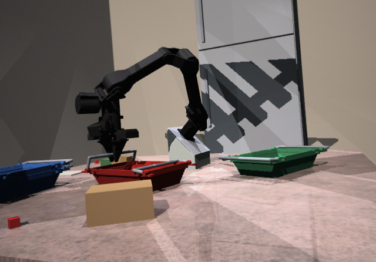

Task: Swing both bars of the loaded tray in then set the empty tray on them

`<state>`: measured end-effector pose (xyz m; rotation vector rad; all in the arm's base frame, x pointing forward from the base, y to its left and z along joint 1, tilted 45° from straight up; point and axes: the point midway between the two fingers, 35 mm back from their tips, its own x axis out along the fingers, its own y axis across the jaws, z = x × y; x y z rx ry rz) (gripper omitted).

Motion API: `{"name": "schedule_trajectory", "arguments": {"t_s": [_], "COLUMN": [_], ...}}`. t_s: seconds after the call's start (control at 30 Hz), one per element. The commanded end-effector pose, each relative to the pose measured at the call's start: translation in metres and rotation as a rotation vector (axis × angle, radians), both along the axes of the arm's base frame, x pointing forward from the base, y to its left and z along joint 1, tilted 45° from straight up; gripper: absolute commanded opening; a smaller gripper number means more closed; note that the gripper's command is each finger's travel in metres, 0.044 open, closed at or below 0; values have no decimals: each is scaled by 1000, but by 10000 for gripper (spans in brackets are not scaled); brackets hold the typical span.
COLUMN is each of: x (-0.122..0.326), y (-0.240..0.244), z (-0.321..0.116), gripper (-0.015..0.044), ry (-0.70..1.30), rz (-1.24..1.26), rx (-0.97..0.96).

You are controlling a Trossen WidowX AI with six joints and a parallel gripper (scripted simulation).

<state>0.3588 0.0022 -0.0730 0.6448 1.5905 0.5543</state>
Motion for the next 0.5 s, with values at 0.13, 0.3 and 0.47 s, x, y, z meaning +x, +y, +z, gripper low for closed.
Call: {"name": "schedule_trajectory", "arguments": {"t_s": [0.13,0.3,0.47], "x": [-2,2,3], "y": [26,8,-9], "z": [2,16,30], "gripper": [85,85,85], "ry": [7,7,7], "rz": [3,3,3], "rx": [6,4,3]}}
